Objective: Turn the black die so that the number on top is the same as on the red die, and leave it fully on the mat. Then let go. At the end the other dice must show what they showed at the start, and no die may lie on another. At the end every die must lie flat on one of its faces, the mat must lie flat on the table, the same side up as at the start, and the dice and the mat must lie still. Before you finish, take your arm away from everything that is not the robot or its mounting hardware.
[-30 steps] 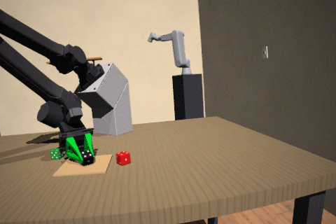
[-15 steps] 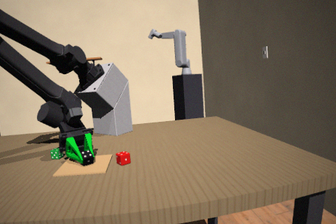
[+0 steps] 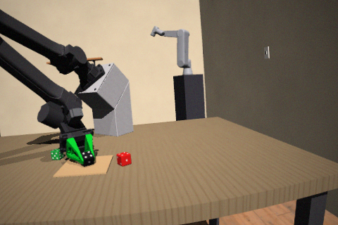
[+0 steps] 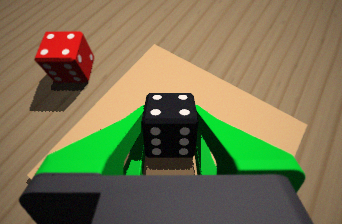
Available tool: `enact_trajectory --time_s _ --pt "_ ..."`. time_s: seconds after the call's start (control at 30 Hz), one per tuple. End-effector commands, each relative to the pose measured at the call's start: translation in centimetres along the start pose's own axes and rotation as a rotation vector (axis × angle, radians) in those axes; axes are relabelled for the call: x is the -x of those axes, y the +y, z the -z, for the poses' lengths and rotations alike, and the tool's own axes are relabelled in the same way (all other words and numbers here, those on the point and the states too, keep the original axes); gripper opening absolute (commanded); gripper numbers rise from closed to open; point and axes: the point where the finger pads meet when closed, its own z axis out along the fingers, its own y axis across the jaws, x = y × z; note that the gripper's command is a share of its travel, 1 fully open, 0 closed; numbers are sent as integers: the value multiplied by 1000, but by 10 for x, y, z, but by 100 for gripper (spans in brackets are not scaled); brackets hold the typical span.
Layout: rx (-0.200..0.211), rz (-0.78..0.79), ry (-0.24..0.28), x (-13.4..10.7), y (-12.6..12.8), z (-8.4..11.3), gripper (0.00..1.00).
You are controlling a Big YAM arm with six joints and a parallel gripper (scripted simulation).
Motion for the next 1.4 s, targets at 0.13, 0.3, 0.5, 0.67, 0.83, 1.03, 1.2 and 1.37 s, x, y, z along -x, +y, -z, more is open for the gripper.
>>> enact_trajectory --time_s 0.13,0.3,0.5,0.67,0.83,1.03,1.2,1.37 --pt "-17 17 -6 -3 -5 1 26" --pt "-17 17 -6 -3 -5 1 26" --pt "-17 17 -6 -3 -5 1 26" --pt "-17 17 -6 -3 -5 1 26" --pt "-17 17 -6 -3 -5 1 26" --pt "-17 17 -6 -3 -5 1 26" --pt "-17 17 -6 -3 -5 1 26" --pt "-17 17 -6 -3 -5 1 30"
